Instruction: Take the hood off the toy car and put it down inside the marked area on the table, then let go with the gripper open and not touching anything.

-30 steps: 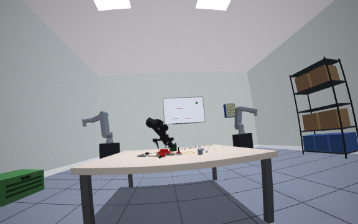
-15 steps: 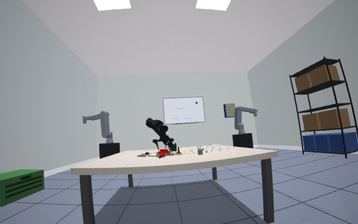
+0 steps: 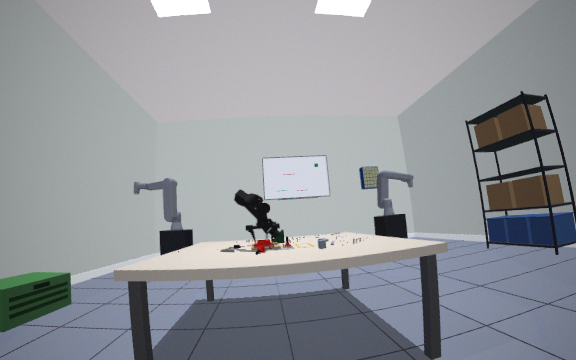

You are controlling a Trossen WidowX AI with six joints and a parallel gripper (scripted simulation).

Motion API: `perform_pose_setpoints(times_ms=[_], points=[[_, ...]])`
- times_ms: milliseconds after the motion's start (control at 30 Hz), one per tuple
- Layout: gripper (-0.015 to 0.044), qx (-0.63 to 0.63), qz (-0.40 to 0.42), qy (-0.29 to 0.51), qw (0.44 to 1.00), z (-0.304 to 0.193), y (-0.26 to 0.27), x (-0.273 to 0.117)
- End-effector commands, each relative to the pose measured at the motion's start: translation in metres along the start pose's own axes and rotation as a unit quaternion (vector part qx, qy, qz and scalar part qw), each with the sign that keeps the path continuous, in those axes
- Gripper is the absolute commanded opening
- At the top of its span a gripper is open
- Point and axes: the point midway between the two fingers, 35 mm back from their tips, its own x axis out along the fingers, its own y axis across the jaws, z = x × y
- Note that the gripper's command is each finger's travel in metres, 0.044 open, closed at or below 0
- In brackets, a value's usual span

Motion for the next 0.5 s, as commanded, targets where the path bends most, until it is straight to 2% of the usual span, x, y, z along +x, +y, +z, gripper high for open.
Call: perform_pose_setpoints(times_ms=[0,133,267,467], points=[[0.044,-0.004,-0.002,0.002,1.0,-0.0014,0.0001,0.0038],[0.044,-0.004,-0.002,0.002,1.0,-0.0015,0.0001,0.0057],[0.0335,0.0,0.0,0.0,1.0,-0.0001,-0.0001,0.0024],[0.0295,0.0,0.0,0.0,1.0,-0.0001,-0.0001,0.0024]])
